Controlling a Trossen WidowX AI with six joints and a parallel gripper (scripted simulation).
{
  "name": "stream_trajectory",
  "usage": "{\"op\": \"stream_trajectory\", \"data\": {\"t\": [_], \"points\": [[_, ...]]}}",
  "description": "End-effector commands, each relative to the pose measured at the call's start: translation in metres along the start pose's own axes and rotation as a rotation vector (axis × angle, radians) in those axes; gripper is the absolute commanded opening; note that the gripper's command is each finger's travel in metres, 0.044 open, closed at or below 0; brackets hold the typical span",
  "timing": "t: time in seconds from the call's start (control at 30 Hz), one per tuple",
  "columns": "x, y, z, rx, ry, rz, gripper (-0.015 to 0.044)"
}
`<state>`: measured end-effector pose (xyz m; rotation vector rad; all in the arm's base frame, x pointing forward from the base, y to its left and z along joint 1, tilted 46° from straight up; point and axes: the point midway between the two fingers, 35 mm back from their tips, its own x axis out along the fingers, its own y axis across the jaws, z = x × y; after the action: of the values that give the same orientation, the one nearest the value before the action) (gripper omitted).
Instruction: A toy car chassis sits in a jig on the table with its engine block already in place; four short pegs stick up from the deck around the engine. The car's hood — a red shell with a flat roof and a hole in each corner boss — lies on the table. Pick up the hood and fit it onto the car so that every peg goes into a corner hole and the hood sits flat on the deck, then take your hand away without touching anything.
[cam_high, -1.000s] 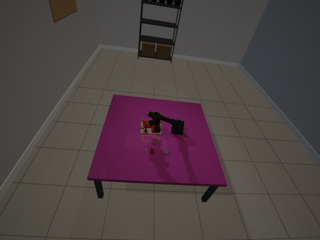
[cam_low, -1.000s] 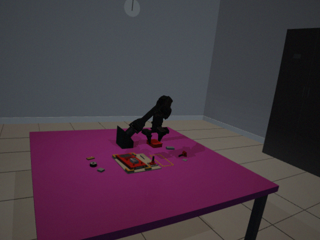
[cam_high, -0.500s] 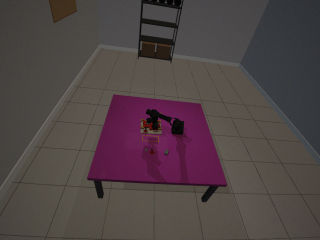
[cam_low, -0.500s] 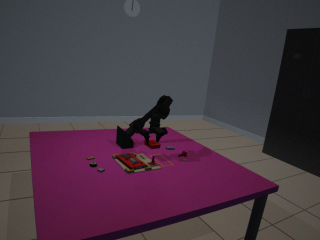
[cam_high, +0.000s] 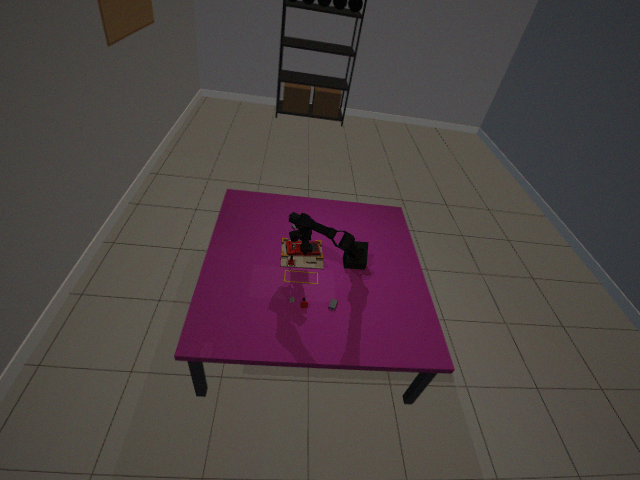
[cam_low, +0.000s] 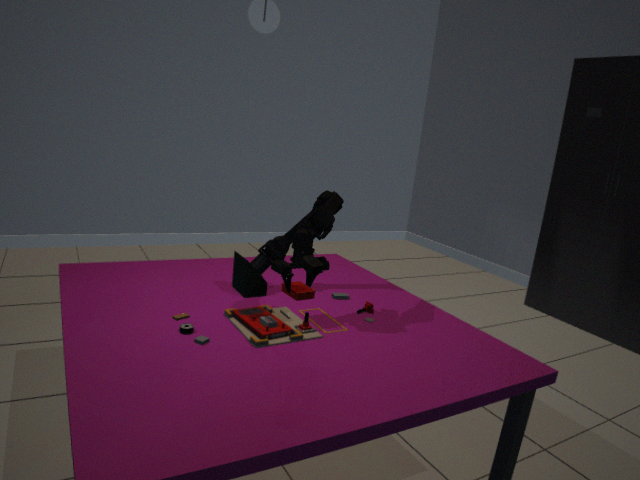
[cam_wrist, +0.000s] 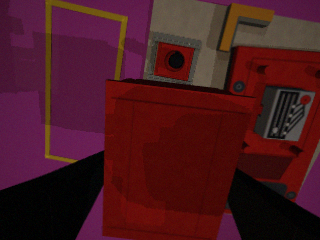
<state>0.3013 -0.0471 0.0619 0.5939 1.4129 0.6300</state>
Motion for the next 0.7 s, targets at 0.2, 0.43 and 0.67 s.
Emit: {"op": "stream_trajectory", "data": {"t": [0.2, 0.43, 0.67], "points": [[-0.003, -0.029, 0.011, -0.014, -0.007, -0.010, 0.0000], [-0.003, -0.048, 0.017, -0.018, -0.008, -0.010, 0.0000], [-0.002, -0.067, 0.020, -0.023, -0.008, -0.010, 0.0000]]}}
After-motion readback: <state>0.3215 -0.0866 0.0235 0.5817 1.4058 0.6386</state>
